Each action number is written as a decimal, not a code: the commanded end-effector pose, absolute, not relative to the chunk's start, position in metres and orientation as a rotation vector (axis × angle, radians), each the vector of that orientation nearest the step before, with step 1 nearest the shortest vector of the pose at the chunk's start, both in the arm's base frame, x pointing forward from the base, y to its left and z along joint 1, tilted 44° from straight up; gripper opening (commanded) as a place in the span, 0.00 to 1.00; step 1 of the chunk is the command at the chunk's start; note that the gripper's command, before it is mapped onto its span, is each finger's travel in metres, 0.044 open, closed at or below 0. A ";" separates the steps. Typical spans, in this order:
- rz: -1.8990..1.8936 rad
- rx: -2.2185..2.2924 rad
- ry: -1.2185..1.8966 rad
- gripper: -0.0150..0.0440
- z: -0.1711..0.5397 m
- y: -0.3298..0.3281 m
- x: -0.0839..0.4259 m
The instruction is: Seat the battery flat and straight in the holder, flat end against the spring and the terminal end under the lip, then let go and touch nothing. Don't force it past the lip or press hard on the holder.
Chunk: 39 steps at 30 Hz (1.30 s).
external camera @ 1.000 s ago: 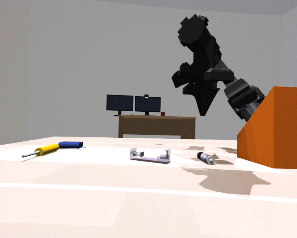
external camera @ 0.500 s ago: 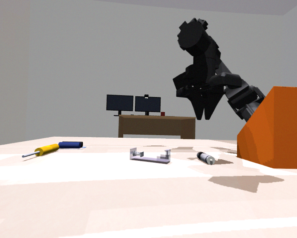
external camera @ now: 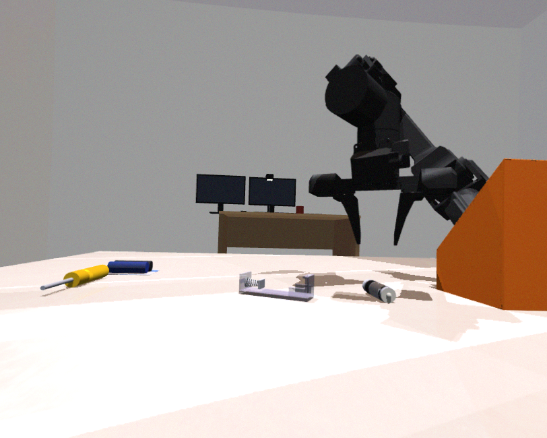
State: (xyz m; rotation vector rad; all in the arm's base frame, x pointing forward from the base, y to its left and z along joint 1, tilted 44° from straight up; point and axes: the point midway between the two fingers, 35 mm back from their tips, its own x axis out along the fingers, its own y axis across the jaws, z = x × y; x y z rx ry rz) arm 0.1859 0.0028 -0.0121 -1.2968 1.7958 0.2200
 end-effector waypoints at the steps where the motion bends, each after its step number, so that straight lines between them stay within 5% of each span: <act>1: 0.649 -1.618 1.812 0.64 -0.029 -0.009 0.183; 39: 0.649 -1.618 1.811 0.64 -0.059 -0.037 0.182</act>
